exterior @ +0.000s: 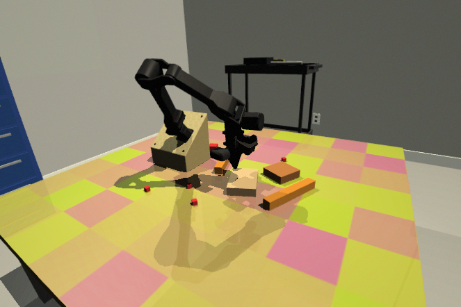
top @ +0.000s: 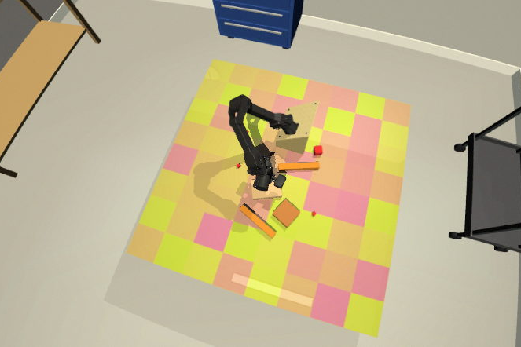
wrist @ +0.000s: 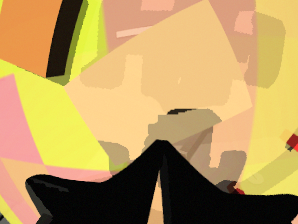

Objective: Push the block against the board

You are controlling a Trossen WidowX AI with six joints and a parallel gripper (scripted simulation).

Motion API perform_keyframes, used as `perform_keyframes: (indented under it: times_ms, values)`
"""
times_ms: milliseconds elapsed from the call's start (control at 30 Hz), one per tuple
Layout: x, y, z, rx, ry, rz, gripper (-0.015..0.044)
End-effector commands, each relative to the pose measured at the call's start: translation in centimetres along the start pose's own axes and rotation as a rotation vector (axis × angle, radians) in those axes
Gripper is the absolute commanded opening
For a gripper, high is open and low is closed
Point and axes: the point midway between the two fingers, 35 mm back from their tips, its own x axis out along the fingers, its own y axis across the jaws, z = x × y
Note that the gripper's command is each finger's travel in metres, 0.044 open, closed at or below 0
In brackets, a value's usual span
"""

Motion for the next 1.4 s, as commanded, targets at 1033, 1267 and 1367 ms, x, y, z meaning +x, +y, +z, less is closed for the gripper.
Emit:
perform_keyframes:
  times_ms: [1033, 1267, 1367]
  values:
    - [5.5, -8.1, -0.7, -0.581, 0.014, -0.04, 0.0]
    - [5.5, -7.9, -0.3, -0.581, 0.013, -0.039, 0.0]
    - [5.5, -7.8, 0.0, -0.581, 0.013, -0.039, 0.0]
